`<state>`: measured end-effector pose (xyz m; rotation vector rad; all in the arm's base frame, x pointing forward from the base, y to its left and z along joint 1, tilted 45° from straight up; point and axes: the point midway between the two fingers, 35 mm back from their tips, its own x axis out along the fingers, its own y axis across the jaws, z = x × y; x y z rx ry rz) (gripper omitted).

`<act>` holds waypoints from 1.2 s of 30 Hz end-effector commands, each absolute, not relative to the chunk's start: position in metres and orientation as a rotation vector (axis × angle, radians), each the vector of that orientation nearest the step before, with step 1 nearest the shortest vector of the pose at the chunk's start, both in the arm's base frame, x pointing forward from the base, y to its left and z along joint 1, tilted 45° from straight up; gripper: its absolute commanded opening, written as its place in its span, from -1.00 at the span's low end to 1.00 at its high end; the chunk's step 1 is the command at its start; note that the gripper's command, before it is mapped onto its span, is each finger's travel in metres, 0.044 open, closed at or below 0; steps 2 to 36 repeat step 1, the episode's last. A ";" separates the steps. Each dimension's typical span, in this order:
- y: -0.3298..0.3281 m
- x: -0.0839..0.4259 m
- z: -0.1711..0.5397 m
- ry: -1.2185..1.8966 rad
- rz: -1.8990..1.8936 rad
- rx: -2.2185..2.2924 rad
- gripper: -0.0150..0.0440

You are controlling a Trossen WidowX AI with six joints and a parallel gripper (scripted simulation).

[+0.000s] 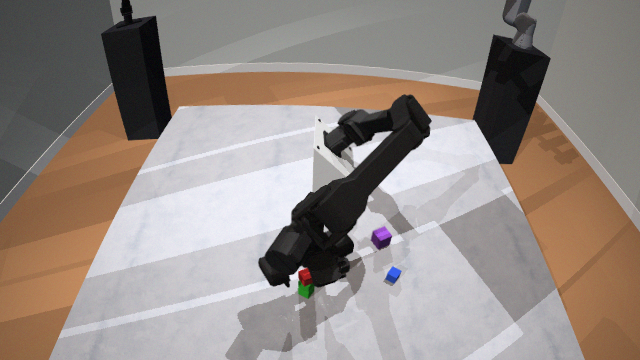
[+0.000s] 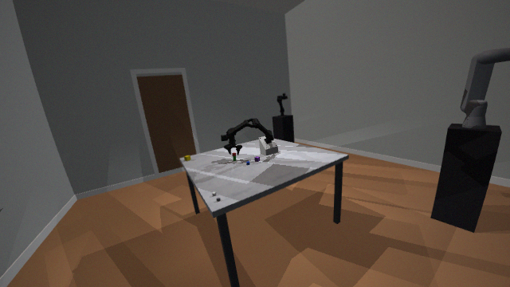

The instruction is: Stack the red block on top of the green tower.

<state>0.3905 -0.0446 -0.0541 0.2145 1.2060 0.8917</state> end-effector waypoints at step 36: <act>-0.045 0.390 -0.054 1.206 0.892 0.215 1.00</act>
